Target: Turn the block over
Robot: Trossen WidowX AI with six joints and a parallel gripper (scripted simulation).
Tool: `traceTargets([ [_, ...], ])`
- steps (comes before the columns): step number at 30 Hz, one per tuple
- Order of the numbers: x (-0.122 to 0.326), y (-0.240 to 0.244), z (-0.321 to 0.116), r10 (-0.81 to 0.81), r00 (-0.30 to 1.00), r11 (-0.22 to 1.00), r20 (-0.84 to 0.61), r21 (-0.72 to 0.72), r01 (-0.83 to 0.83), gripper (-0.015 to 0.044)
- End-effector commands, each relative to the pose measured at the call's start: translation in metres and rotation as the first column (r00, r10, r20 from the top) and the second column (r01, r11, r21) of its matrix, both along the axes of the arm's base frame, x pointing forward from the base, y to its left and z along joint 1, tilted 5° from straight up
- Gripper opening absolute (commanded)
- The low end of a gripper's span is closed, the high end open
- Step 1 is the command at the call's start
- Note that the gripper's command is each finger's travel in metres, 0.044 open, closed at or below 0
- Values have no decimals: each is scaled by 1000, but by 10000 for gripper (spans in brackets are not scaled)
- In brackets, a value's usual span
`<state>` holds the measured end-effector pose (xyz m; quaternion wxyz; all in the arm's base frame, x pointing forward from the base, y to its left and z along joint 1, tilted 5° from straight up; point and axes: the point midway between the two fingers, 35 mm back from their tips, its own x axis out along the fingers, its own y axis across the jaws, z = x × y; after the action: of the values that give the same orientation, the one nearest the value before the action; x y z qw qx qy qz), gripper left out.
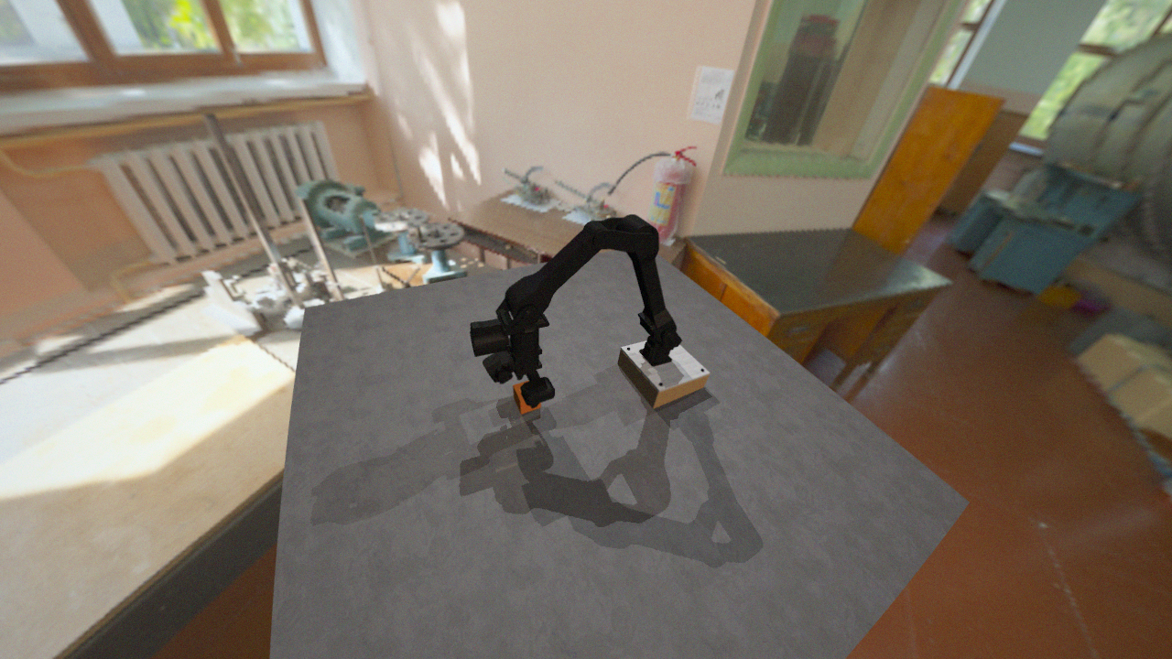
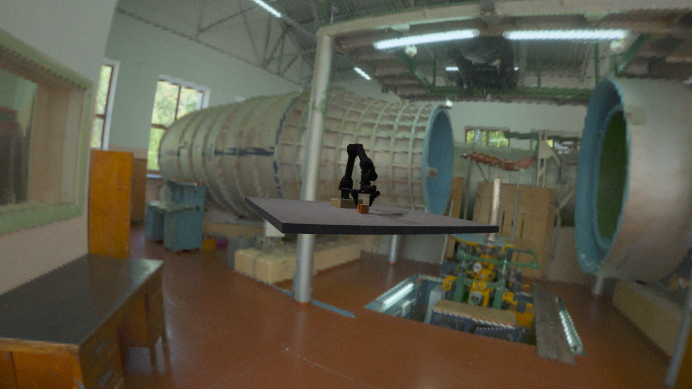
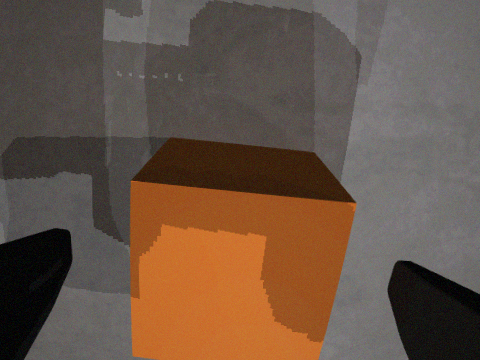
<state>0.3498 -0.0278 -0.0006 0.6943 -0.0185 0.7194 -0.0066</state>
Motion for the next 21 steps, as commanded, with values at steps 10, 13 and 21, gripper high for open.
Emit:
traceTargets([
  [10, -2, -1, -11, 4, 1000, 1000, -6, -5, -4, 282],
  [13, -2, -1, -11, 4, 1000, 1000, -6, -5, -4, 223],
  [21, -2, -1, -11, 4, 1000, 1000, -6, -5, -4, 170],
])
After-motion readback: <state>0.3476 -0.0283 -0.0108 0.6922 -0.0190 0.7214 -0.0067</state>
